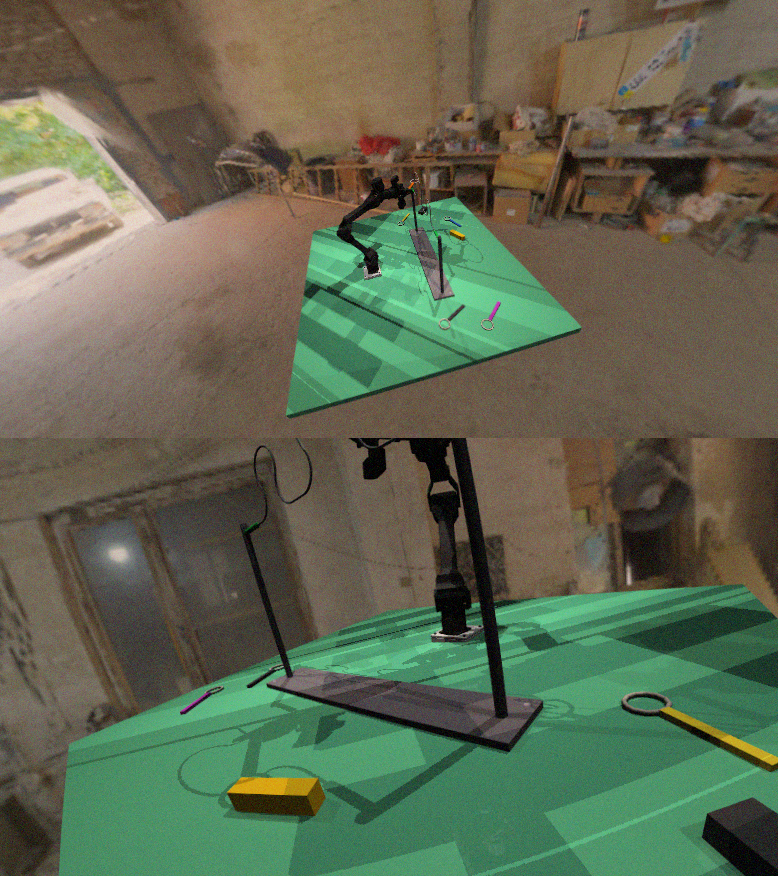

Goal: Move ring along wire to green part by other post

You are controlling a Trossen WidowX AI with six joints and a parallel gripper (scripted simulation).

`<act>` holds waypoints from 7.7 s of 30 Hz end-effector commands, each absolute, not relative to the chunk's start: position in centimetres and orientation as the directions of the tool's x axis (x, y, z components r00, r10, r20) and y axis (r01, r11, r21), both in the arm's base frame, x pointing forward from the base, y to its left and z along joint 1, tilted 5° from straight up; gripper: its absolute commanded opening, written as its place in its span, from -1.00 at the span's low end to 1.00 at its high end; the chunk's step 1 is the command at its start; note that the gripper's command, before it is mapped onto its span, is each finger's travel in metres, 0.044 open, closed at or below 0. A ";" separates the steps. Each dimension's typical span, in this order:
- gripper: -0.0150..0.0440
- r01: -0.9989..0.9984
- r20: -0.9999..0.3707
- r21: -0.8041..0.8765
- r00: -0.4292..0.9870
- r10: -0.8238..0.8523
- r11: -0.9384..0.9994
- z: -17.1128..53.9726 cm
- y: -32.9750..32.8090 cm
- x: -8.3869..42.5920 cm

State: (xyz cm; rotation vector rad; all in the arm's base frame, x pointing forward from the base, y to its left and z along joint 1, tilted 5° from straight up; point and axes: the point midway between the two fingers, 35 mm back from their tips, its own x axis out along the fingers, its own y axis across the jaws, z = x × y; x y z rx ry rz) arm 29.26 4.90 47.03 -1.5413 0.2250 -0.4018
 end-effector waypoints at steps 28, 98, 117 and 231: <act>-1.00 0.139 0.254 -0.932 0.909 -0.329 -0.336 47.8 4.8 29.1; -1.00 0.064 -0.139 -0.828 0.939 -0.314 0.558 32.0 6.2 30.0; -1.00 0.041 -0.270 -0.583 0.932 -0.242 0.811 28.1 10.3 29.6; -1.00 0.025 -0.412 0.047 0.911 -0.004 0.999 24.5 25.9 28.1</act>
